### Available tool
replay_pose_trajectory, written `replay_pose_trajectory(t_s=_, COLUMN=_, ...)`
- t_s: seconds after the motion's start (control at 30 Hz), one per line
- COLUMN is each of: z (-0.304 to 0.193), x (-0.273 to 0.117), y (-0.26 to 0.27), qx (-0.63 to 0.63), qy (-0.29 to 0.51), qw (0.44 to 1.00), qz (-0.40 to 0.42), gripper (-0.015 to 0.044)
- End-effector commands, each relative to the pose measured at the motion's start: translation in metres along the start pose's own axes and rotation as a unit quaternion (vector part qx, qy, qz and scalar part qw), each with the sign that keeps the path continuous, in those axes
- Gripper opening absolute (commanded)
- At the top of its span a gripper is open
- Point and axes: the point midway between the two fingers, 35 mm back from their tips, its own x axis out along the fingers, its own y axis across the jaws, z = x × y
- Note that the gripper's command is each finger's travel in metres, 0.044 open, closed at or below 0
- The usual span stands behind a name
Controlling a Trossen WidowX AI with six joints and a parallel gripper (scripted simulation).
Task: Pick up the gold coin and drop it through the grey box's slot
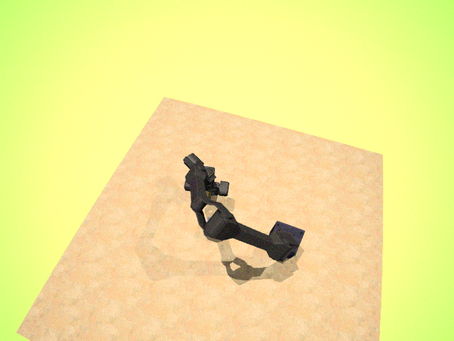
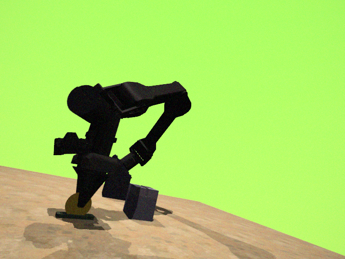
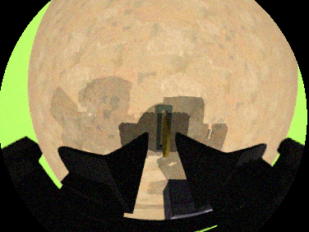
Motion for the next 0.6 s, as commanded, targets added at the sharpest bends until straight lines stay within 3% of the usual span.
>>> replay_pose_trajectory(t_s=0.0, z=0.0002, x=0.0105, y=-0.0033, qx=0.006, qy=0.005, qw=1.000, qz=-0.003, gripper=0.0161)
replay_pose_trajectory(t_s=0.17, z=-0.0001, x=0.0145, y=-0.0036, qx=0.006, qy=0.005, qw=1.000, qz=-0.003, gripper=0.0161)
replay_pose_trajectory(t_s=0.37, z=-0.0001, x=0.0145, y=-0.0036, qx=0.006, qy=0.005, qw=1.000, qz=-0.003, gripper=0.0003)
replay_pose_trajectory(t_s=0.57, z=-0.0001, x=0.0145, y=-0.0036, qx=0.006, qy=0.005, qw=1.000, qz=-0.003, gripper=0.0000)
